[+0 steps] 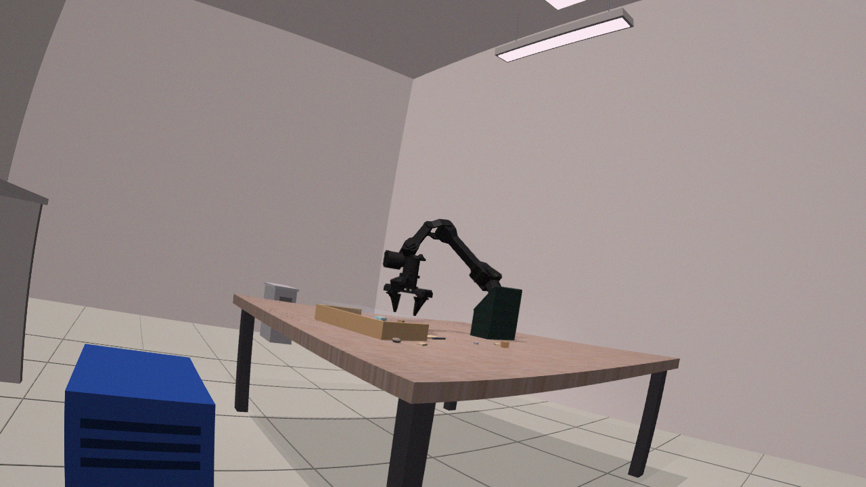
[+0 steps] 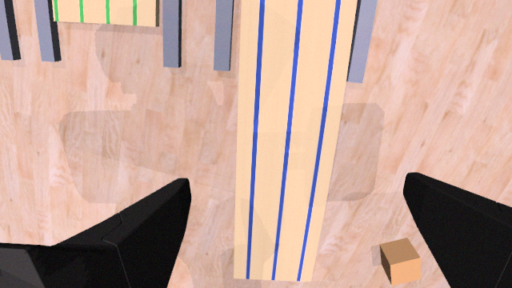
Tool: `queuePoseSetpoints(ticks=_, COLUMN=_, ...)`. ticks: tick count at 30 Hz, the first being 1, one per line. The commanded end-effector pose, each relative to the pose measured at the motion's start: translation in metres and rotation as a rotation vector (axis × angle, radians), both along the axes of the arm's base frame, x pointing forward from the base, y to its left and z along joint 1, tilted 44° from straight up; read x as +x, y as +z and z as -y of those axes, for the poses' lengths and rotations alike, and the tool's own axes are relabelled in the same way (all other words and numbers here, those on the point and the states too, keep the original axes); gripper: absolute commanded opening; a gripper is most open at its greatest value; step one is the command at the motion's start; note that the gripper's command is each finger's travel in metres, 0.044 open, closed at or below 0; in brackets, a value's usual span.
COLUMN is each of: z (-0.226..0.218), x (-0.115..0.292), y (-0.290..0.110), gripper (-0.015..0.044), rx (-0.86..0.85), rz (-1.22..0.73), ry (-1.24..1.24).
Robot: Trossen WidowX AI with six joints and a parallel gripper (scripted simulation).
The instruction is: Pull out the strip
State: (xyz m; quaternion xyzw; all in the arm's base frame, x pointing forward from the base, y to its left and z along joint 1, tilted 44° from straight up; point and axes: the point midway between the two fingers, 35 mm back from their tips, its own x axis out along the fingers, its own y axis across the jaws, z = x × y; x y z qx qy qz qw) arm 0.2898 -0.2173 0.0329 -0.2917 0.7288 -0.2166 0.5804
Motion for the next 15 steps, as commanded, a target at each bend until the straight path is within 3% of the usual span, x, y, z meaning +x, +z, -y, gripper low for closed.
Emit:
queuePoseSetpoints(ticks=1, z=0.000, x=0.015, y=-0.002, gripper=0.0440, rx=-0.003, rz=0.000, ry=-0.002)
queuePoseSetpoints(ticks=15, z=-0.002, x=0.071, y=-0.006, gripper=0.0440, rx=-0.003, rz=0.003, ry=-0.002)
